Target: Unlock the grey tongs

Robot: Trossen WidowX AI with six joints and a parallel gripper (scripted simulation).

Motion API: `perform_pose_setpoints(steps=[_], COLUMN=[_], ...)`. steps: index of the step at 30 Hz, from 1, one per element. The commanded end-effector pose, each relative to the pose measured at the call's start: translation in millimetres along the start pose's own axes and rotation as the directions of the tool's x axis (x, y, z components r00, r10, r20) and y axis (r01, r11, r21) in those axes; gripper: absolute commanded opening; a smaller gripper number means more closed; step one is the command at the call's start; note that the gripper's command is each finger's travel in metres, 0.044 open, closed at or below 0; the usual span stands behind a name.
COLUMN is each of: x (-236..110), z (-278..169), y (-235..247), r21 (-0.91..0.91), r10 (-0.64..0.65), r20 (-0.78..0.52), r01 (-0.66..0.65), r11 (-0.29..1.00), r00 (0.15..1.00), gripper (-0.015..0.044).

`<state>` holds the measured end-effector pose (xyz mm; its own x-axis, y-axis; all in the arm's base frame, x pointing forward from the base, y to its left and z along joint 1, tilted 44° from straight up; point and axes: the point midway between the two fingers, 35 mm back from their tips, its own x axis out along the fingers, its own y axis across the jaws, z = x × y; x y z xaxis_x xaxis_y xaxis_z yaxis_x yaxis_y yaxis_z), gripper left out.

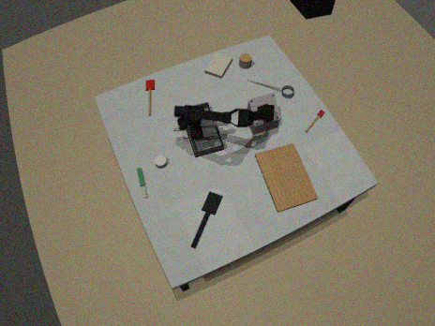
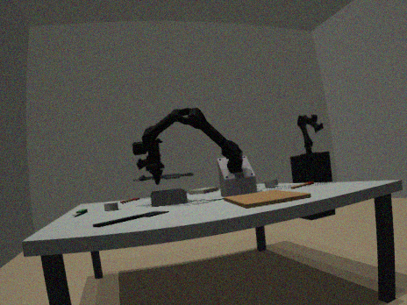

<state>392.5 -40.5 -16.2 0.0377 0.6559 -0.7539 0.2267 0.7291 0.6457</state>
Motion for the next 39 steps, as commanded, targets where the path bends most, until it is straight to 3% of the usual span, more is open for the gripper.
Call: perform_pose_setpoints(steps=[1, 12, 25, 39], x=[-3.5, -4.0, -15.7, -26.4], z=[1.9, -1.0, -23.4, -70.3], y=[0.9, 13.4, 95.5, 179.2], r21=[0.024, -0.019, -0.287, -0.583], r10=[0.051, 0.038, 0.014, 0.017], r20=[0.006, 0.003, 0.01, 0.013], r01=[-0.051, -0.038, -0.01, -0.006], r11=[0.998, 0.999, 0.958, 0.812], r00=[0.999, 0.999, 1.0, 1.0], gripper=[-0.015, -0.015, -0.015, -0.015])
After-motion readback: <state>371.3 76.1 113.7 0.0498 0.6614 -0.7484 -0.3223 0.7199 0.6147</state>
